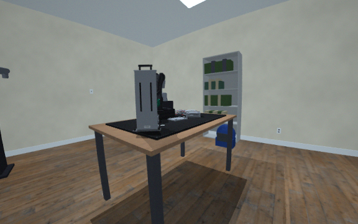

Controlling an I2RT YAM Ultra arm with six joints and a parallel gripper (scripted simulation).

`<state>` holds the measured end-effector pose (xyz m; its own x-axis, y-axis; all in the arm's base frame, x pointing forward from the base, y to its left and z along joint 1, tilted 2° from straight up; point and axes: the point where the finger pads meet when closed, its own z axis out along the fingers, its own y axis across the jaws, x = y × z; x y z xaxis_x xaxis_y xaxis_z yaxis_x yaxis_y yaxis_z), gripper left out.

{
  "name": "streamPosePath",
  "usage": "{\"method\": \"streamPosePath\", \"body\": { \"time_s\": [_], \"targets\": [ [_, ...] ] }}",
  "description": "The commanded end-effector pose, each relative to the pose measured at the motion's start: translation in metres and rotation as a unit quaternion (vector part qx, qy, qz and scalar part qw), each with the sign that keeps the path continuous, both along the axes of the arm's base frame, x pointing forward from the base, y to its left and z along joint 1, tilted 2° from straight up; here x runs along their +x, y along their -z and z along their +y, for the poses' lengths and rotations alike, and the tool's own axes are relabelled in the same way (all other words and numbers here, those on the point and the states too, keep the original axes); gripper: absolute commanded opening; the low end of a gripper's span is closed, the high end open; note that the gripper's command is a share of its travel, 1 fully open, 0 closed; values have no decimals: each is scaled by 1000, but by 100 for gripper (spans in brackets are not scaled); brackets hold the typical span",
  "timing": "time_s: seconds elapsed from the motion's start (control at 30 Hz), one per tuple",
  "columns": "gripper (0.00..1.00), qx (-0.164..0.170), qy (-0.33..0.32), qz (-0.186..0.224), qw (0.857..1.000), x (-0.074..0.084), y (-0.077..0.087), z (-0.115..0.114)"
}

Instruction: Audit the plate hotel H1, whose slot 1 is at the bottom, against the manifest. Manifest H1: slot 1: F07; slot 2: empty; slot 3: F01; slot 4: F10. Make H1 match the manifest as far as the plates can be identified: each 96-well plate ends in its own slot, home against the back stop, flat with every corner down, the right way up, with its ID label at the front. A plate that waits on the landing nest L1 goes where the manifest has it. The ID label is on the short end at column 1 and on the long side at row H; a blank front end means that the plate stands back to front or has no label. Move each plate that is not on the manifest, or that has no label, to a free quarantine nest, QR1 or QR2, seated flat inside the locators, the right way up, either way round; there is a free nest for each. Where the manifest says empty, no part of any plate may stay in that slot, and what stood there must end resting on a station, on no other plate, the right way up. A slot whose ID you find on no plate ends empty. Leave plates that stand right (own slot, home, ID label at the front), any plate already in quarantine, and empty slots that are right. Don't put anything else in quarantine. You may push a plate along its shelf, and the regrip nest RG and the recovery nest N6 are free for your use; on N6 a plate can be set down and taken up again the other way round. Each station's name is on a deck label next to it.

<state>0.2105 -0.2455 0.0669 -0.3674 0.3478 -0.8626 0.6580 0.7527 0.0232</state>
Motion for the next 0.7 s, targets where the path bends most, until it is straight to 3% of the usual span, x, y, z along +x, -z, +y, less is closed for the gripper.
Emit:
{"method": "streamPosePath", "body": {
  "time_s": [0.0, 0.23, 0.67],
  "targets": [
    [100, -26, 0, -17, 1000, 5, -7, -7],
    [100, -25, 0, -17, 1000, 5, 8, -8],
    [100, -25, 0, -17, 1000, 2, 12, -5]
  ]
}}
